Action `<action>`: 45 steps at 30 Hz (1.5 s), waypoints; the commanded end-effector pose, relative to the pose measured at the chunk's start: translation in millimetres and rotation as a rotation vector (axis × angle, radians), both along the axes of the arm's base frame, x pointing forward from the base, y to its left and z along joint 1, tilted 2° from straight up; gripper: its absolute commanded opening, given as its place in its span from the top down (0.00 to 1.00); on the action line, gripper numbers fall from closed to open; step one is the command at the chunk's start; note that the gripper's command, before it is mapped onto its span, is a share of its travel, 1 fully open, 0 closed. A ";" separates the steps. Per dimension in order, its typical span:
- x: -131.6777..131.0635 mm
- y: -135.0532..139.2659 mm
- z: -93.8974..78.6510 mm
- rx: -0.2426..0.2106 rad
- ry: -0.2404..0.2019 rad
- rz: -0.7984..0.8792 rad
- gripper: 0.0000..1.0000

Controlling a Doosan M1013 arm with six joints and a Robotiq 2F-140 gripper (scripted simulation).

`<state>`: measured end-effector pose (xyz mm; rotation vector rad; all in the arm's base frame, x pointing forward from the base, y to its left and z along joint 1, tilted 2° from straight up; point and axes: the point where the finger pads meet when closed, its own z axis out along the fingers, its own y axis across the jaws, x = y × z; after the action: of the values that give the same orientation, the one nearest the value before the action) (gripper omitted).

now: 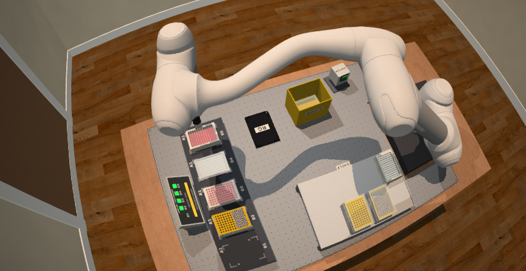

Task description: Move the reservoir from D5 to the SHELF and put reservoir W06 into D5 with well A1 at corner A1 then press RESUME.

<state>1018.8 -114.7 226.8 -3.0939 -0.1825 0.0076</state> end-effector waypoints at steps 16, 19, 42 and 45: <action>0.0 0.6 -13.7 0.000 0.000 0.000 0.23; 0.0 0.9 -18.7 0.000 0.000 0.000 0.23; -0.3 2.3 -53.7 0.000 0.000 0.000 0.23; -0.3 2.5 -58.7 0.000 0.000 0.000 0.23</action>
<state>1018.5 -112.2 169.8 -3.0937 -0.1827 0.0086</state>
